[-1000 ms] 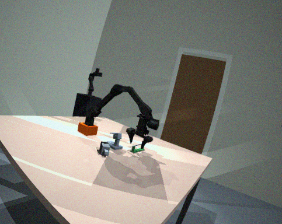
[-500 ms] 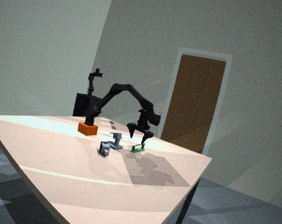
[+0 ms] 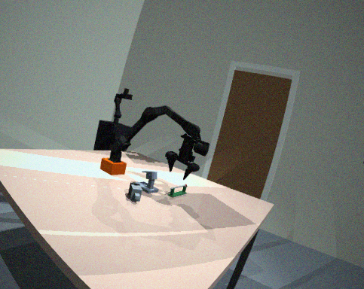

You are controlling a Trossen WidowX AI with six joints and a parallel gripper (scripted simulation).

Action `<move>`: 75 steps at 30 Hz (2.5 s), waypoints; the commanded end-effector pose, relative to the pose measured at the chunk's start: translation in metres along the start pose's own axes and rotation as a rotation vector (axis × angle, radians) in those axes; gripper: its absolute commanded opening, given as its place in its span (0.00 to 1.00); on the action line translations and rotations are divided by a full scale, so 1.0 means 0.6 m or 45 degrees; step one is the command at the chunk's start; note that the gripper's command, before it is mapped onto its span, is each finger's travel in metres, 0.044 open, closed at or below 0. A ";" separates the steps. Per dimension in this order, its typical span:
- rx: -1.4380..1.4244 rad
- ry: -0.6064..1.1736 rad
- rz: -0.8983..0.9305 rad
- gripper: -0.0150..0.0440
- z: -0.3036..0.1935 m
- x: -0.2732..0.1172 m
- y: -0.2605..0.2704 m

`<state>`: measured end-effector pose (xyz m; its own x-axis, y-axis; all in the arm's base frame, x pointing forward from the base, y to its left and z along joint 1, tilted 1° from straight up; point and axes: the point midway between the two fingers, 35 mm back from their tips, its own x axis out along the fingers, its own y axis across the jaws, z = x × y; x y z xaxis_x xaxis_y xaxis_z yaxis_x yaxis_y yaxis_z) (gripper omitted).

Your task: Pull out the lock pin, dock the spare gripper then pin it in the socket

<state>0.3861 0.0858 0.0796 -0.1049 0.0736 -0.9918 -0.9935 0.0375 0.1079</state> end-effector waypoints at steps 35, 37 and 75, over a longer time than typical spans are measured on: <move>1.439 -0.204 -0.907 1.00 -0.232 -0.071 -0.027; 1.600 -0.268 -1.014 1.00 -0.258 -0.071 -0.017; 2.439 -0.840 -1.625 1.00 -0.397 0.024 0.098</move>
<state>0.3169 -0.1488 0.0658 0.6759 -0.5517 -0.4886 0.6350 0.7725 0.0063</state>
